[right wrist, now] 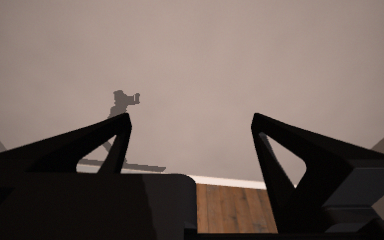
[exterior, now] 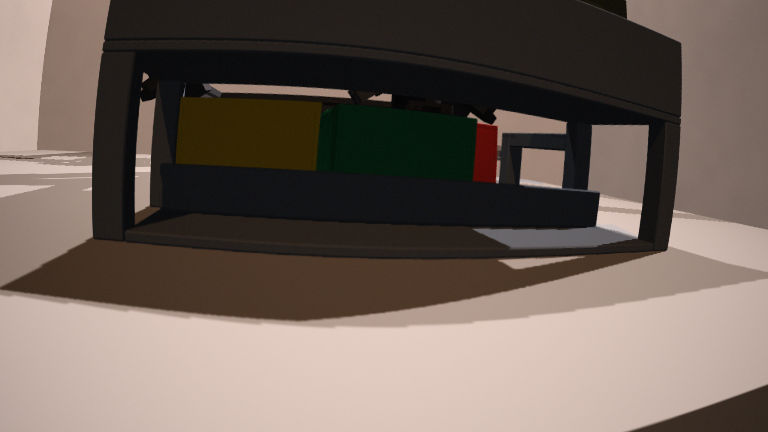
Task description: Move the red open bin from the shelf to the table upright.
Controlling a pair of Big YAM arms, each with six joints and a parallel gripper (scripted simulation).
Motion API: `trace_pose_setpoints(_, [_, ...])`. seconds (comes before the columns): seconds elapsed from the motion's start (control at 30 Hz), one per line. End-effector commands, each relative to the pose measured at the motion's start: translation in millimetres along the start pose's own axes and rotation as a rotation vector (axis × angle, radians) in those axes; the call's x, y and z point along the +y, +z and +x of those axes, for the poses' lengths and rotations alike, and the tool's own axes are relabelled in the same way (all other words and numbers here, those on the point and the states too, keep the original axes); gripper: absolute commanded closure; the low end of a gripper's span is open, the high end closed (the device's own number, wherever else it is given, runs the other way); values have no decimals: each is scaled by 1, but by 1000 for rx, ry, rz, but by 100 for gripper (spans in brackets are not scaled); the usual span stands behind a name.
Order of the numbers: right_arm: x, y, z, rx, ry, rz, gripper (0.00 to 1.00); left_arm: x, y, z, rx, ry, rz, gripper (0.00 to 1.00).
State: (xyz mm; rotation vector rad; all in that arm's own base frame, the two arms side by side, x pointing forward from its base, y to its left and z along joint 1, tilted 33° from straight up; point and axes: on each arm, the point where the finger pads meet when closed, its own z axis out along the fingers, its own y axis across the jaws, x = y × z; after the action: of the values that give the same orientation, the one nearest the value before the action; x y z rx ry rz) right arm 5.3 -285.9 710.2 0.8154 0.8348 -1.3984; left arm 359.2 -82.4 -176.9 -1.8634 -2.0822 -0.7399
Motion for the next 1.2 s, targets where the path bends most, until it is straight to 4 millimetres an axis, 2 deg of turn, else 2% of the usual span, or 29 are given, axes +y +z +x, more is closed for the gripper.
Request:
trace_pose_setpoints(0.0, [-4, -9, -17, -48, 0, 11, 0, 3, 2, -4, -6, -9, -8, 10])
trace_pose_setpoints(0.5, [-4, -9, -17, -48, 0, 11, 0, 3, -2, -6, -7, -8, -11, 10])
trace_pose_setpoints(0.63, [-4, -9, -17, -48, 0, 11, 0, 6, -13, -7, -14, -4, -22, 10])
trace_pose_setpoints(1.17, [-4, -9, -17, -48, 0, 11, 0, 7, -35, -8, -18, -7, -24, 10])
